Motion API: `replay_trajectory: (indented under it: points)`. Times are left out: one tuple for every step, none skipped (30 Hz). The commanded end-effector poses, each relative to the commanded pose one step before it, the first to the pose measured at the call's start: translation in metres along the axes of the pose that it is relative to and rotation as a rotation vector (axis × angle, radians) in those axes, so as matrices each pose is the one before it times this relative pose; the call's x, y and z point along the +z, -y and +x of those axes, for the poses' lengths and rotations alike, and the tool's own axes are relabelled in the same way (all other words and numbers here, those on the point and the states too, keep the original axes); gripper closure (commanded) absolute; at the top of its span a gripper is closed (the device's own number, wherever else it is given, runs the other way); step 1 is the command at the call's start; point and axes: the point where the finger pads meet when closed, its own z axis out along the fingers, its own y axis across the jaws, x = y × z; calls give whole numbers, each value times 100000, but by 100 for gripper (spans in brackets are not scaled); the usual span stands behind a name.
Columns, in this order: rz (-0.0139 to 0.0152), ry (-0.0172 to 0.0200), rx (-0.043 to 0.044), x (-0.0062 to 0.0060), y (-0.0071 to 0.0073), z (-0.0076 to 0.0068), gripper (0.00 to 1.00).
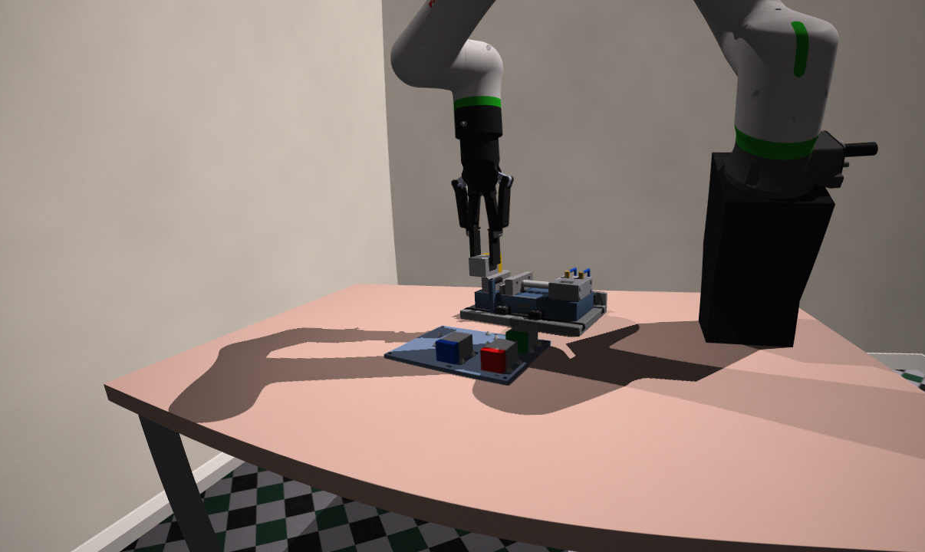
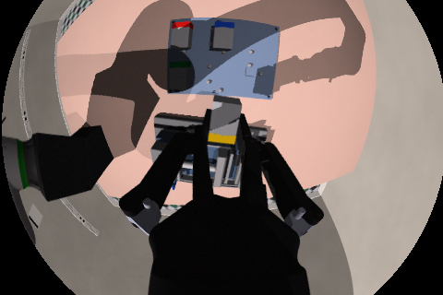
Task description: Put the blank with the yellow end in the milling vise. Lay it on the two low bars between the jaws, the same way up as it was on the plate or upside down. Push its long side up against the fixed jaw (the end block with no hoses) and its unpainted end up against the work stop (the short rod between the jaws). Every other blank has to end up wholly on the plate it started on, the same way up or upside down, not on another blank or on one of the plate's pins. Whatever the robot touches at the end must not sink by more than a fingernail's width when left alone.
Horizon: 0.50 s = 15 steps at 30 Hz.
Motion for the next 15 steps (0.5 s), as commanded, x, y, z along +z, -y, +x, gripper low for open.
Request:
replay_trajectory:
  points:
    - [-164,39,-20,-61,-274,-773,90]
    - [1,-1,-5,12,-88,-321,90]
    - [1,-1,-5,12,-88,-321,90]
    - [1,-1,-5,12,-88,-321,90]
    - [1,-1,-5,12,-88,-321,90]
    - [1,-1,-5,12,-88,-321,90]
    - [1,-1,-5,12,-88,-321,90]
    - [1,-1,-5,12,-88,-321,90]
    - [1,-1,-5,12,-88,-321,90]
    - [1,-1,-5,12,-88,-321,90]
    - [1,-1,-5,12,-87,-321,90]
    - [1,-1,-5,12,-87,-321,90]
    - [1,-1,-5,12,-87,-321,90]
    - [0,0,0,0,0,0,90]
    - [0,0,0,0,0,0,90]
